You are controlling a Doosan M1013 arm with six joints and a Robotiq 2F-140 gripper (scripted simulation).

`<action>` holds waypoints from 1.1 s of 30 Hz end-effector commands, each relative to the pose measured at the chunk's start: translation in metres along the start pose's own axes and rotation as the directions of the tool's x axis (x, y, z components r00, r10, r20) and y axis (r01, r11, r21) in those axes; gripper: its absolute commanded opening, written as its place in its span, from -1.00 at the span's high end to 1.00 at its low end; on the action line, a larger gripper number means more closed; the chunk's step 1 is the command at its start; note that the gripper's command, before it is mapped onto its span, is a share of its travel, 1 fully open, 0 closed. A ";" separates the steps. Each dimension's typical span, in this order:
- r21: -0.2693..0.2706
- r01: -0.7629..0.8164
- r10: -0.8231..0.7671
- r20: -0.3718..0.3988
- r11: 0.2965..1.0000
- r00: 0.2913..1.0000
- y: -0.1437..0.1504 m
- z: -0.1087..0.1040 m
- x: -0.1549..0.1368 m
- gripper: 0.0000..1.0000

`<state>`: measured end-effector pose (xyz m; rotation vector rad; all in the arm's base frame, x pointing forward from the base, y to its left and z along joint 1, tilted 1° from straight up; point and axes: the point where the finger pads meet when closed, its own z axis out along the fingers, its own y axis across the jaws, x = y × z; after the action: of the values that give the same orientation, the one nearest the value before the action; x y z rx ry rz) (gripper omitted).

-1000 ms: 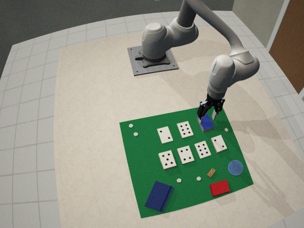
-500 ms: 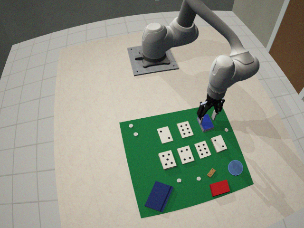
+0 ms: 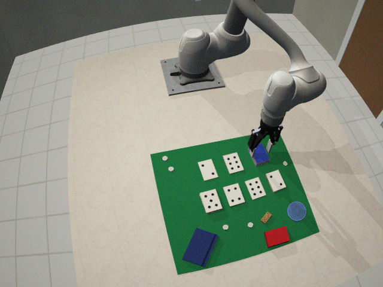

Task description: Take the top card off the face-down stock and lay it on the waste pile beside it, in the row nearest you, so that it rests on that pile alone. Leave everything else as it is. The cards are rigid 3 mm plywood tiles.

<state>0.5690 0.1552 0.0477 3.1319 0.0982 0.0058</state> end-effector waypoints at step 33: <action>0.000 0.000 0.000 0.000 1.000 1.000 0.000 0.004 0.000 0.01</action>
<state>0.5690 0.1552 0.0438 3.1319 0.0982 0.0058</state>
